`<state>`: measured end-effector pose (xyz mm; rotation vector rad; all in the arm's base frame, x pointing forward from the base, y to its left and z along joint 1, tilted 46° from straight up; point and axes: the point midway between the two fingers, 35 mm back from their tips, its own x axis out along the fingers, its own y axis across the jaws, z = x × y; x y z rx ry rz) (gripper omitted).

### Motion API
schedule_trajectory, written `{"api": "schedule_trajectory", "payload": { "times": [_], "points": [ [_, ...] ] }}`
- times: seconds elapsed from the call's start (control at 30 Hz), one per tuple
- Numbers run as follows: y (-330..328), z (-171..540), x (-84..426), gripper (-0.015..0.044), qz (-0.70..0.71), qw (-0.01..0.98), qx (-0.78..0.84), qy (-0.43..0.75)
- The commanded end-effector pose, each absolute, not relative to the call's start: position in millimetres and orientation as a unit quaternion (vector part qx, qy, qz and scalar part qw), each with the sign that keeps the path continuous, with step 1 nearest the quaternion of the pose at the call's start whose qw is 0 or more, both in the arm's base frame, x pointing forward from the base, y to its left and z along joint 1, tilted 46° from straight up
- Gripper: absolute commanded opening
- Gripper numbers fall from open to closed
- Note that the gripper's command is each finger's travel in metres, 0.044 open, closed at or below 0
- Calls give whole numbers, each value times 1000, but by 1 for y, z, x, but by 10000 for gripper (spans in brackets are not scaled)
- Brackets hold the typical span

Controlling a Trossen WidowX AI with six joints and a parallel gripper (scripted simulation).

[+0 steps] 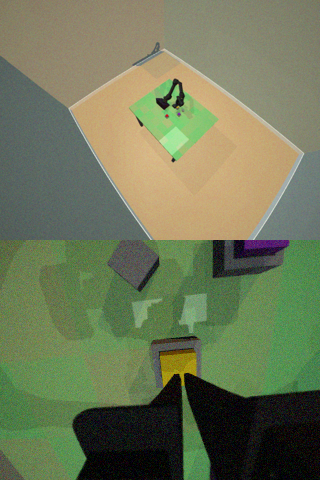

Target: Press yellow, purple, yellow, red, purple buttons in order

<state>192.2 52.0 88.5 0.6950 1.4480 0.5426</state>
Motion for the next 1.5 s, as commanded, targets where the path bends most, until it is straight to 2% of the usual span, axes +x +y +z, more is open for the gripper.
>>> {"api": "schedule_trajectory", "payload": {
  "times": [0.0,0.27,0.43,0.67,0.93,1.13,1.3,1.47],
  "points": [
    [43,98,193,20,241,664,304,639],
    [0,140,189,20,240,664,304,640],
    [-9,136,192,20,238,665,303,640],
    [-87,72,204,20,228,668,297,643],
    [-157,-13,176,20,236,667,299,641],
    [-157,-17,175,20,236,667,299,640],
    [-117,-57,180,20,237,667,300,640],
    [-115,-59,180,20,237,667,300,640]
  ]
}}
